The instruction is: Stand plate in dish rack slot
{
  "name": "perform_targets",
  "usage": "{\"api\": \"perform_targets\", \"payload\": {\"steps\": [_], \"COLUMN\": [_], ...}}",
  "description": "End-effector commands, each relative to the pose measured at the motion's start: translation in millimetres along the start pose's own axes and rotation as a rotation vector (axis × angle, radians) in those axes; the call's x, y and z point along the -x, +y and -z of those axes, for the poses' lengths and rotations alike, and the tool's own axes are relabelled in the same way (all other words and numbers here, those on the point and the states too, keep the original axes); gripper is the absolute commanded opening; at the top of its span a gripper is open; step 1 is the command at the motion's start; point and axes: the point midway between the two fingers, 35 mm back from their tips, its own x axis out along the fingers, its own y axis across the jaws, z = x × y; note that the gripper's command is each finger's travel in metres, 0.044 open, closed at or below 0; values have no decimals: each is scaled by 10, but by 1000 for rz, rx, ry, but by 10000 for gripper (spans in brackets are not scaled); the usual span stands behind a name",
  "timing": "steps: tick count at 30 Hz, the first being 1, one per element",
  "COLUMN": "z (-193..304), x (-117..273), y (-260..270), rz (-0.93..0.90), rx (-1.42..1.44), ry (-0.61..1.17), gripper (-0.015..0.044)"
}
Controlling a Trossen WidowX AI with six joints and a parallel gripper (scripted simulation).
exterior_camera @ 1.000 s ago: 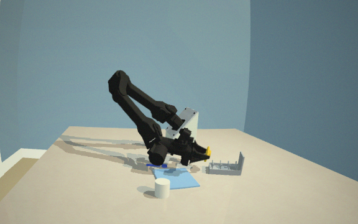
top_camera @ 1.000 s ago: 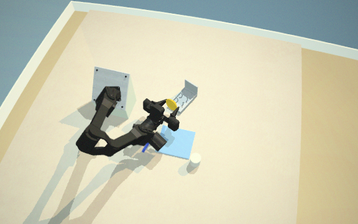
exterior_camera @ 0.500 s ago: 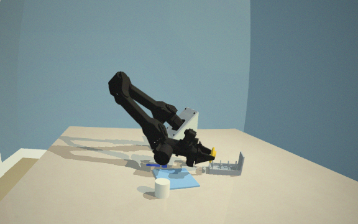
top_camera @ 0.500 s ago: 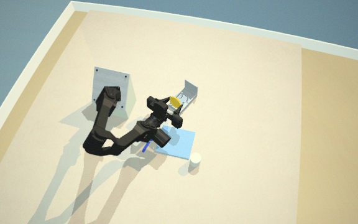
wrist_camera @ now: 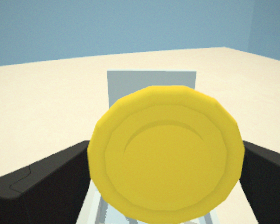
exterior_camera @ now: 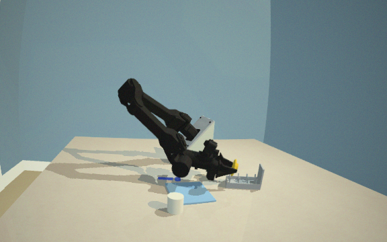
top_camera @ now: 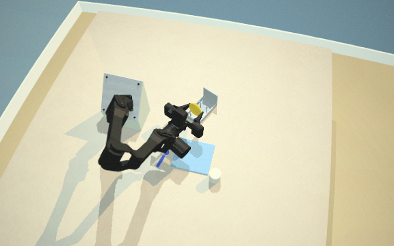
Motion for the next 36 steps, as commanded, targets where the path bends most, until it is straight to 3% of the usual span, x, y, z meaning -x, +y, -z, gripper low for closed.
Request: {"api": "perform_targets", "payload": {"steps": [1, 27, 36], "z": [-3, 173, 176], "x": [-50, -131, -132], "y": [21, 59, 55], "rz": [-4, -2, -1], "rx": [-3, -6, -3], "ry": [1, 8, 7], "gripper": [0, 0, 236]}}
